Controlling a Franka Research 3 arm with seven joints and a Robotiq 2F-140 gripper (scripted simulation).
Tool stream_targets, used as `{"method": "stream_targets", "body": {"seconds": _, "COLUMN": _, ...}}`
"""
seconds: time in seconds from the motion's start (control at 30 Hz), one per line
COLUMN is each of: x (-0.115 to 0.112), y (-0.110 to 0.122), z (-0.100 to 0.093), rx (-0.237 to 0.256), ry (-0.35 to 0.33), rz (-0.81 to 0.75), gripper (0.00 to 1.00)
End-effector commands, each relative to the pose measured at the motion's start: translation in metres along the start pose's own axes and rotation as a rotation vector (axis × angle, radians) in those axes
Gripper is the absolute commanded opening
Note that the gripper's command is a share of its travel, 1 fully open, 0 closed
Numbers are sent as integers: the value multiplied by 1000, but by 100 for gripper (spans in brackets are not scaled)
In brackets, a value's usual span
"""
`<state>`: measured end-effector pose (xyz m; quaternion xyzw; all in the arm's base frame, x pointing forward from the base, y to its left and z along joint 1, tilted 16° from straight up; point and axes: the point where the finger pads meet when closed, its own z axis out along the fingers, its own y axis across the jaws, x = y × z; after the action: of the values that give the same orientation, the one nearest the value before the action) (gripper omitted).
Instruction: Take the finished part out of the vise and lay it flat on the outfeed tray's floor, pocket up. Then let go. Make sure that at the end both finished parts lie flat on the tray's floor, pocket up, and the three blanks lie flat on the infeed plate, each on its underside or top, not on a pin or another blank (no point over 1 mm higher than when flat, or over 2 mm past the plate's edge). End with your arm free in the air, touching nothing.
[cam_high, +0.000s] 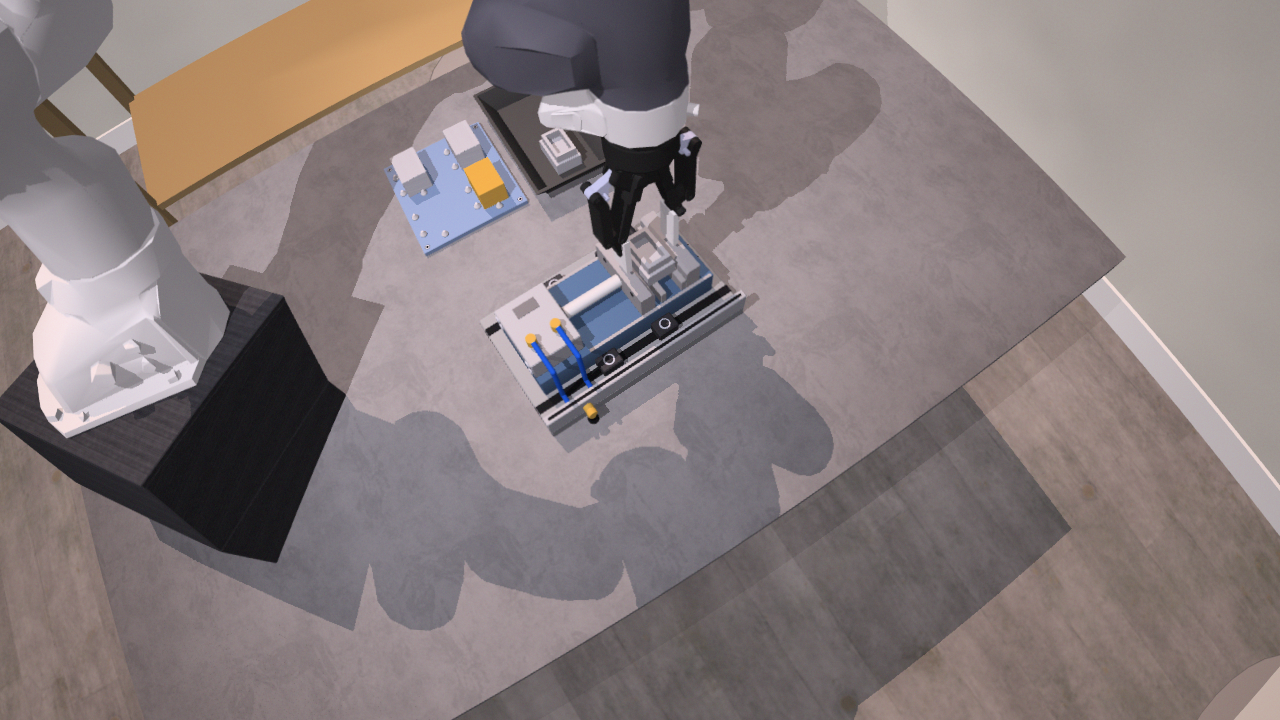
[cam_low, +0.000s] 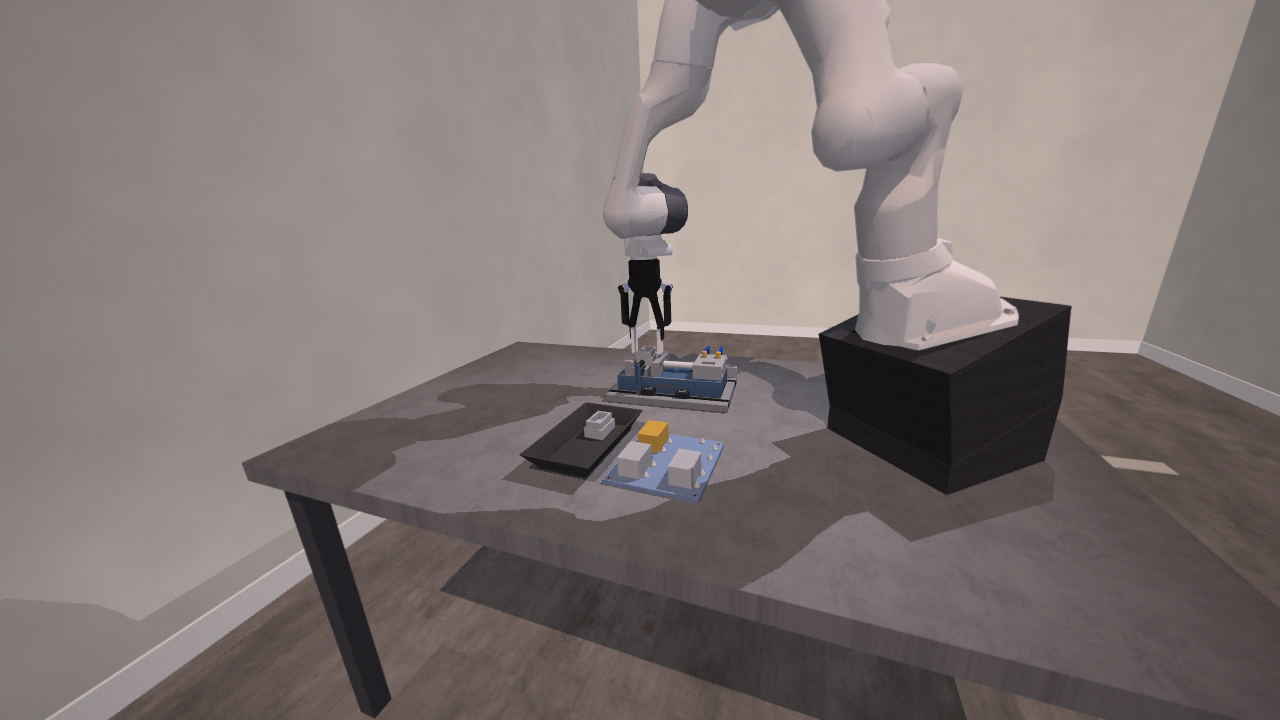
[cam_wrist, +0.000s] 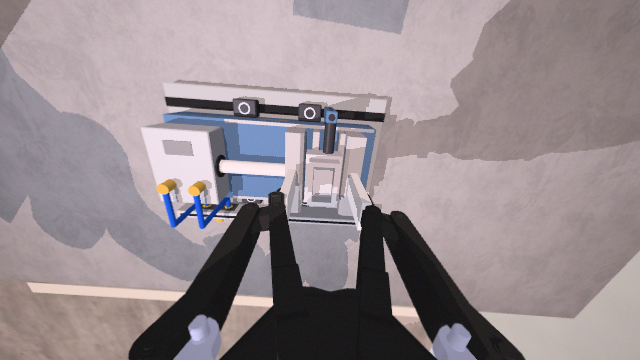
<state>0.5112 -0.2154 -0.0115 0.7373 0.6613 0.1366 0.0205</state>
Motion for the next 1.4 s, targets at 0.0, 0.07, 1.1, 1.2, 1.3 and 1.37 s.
{"method": "stream_targets", "body": {"seconds": 0.0, "x": 0, "y": 1, "z": 1, "rx": -1, "ry": -2, "rz": -1, "gripper": 40}}
{"method": "stream_targets", "body": {"seconds": 0.07, "x": 0, "y": 1, "z": 1, "rx": -1, "ry": -2, "rz": -1, "gripper": 40}}
{"method": "stream_targets", "body": {"seconds": 1.1, "x": 0, "y": 1, "z": 1, "rx": -1, "ry": -2, "rz": -1, "gripper": 40}}
{"method": "stream_targets", "body": {"seconds": 1.2, "x": 0, "y": 1, "z": 1, "rx": -1, "ry": -2, "rz": -1, "gripper": 40}}
{"method": "stream_targets", "body": {"seconds": 1.3, "x": 0, "y": 1, "z": 1, "rx": -1, "ry": -2, "rz": -1, "gripper": 40}}
{"method": "stream_targets", "body": {"seconds": 1.37, "x": 0, "y": 1, "z": 1, "rx": -1, "ry": -2, "rz": -1, "gripper": 0}}
